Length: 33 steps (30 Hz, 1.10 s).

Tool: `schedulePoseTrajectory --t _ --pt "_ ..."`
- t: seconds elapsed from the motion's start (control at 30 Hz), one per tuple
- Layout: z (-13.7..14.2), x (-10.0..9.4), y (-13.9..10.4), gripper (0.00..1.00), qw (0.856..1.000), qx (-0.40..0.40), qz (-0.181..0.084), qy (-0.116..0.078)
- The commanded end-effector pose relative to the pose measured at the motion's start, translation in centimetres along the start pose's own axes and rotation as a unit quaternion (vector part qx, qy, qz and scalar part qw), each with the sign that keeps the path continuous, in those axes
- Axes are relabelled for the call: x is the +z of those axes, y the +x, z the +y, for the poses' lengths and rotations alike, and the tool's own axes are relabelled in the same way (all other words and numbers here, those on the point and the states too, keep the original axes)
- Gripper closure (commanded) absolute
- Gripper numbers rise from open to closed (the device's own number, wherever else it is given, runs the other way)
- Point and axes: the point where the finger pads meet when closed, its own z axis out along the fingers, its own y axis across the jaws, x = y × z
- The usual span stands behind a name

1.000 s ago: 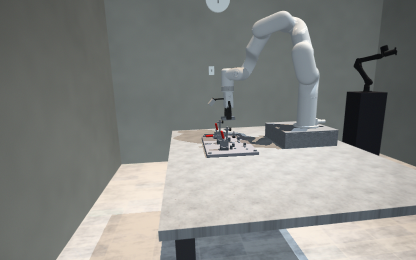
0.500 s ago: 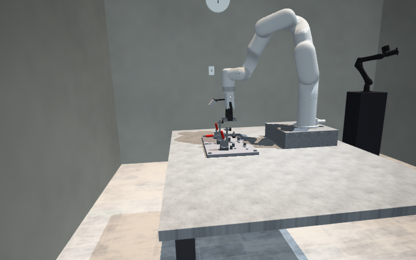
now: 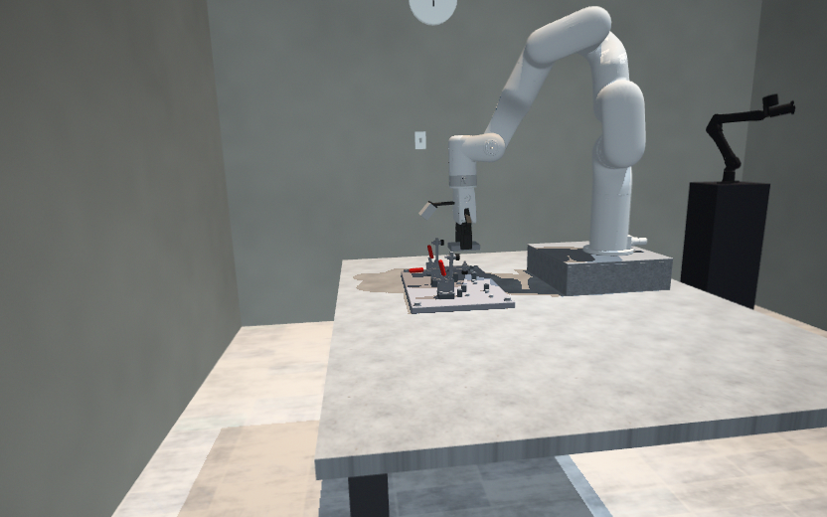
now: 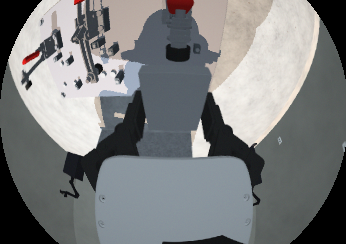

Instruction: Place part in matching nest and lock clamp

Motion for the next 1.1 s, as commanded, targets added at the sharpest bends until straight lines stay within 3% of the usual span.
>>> schedulePoseTrajectory --t 0.0,0.1,0.37,0.6,1.07 --pt "-4.4 -0.1 0.4 1.00 1.000 0.003 0.004 -0.001" --pt "-5.5 -0.1 0.4 1.00 1.000 0.003 0.004 -0.001" --pt "-13.6 0.2 0.5 1.00 1.000 0.003 0.004 -0.001" --pt "-19.0 0.3 0.5 1.00 1.000 0.003 0.004 -0.002" --pt "-22.2 0.4 0.6 1.00 1.000 0.003 0.004 -0.002"
